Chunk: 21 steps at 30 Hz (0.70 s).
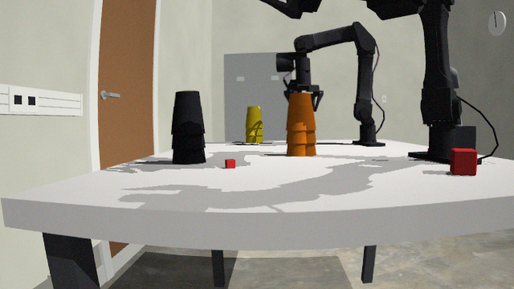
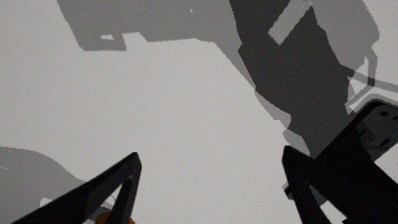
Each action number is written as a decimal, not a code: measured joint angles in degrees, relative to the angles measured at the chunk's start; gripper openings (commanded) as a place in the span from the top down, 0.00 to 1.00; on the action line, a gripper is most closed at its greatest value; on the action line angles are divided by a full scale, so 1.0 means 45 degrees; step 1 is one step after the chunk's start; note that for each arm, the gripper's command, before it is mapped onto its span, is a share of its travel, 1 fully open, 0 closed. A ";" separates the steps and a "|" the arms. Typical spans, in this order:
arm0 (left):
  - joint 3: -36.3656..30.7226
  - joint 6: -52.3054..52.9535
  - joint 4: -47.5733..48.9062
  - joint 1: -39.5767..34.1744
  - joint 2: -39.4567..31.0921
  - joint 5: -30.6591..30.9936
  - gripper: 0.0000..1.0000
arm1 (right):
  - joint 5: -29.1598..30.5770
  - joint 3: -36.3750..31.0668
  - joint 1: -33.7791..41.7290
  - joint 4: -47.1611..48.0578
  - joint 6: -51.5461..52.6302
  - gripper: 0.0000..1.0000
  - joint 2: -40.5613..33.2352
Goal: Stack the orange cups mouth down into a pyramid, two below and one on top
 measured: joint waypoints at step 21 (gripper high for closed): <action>0.0005 -0.0005 -0.0175 -0.0005 -0.0005 -0.0034 0.00 | 0.0000 0.0000 0.0000 0.0024 -0.0034 0.00 0.0000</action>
